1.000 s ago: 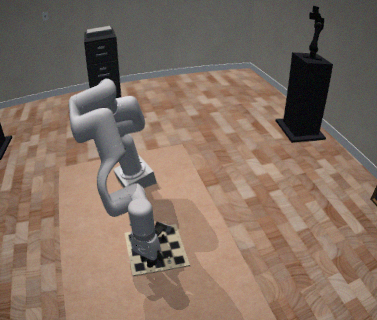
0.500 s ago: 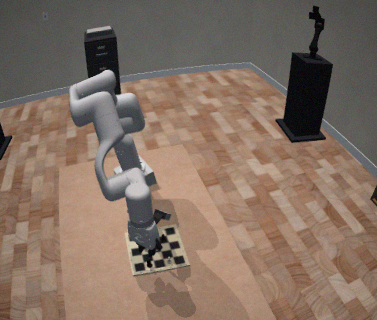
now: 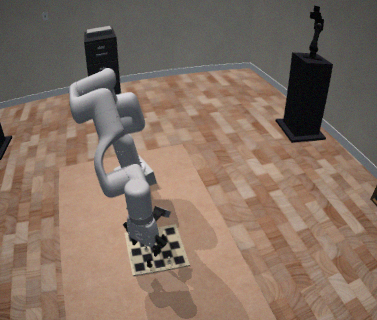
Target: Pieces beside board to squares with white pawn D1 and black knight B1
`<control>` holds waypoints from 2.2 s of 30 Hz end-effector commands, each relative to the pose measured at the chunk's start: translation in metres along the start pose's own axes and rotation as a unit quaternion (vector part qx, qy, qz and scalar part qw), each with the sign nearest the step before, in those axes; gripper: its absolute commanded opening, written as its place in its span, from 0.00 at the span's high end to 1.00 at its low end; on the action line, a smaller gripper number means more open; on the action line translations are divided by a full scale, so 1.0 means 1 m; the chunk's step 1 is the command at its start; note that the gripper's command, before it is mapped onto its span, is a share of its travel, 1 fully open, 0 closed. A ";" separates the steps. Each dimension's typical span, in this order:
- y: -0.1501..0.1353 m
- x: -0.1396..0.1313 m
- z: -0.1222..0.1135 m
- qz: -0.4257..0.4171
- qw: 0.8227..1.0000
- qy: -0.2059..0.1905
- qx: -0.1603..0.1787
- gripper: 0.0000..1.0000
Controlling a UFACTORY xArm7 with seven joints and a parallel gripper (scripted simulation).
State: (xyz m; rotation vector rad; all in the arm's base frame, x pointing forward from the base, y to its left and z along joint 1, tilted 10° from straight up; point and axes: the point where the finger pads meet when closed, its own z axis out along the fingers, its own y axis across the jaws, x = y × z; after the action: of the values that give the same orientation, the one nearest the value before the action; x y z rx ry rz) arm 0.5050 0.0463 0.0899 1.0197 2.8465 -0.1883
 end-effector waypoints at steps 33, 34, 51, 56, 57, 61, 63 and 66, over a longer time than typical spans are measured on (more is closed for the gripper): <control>0.001 -0.001 -0.055 0.000 1.000 -0.002 -0.002 0.00; 0.001 -0.001 -0.059 0.000 1.000 -0.002 -0.002 0.00; 0.001 -0.001 -0.073 0.000 1.000 -0.002 -0.002 0.00; 0.001 -0.001 -0.073 0.000 1.000 -0.002 -0.002 0.00; 0.001 -0.001 -0.073 0.000 1.000 -0.002 -0.002 0.00; 0.001 -0.001 -0.073 0.000 1.000 -0.002 -0.002 0.00; 0.001 -0.001 -0.073 0.000 1.000 -0.002 -0.002 0.00; 0.001 -0.001 -0.073 0.000 1.000 -0.002 -0.002 0.00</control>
State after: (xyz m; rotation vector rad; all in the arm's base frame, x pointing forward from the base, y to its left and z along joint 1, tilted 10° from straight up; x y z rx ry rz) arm 0.5005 0.0572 0.1598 1.0195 2.8462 -0.1881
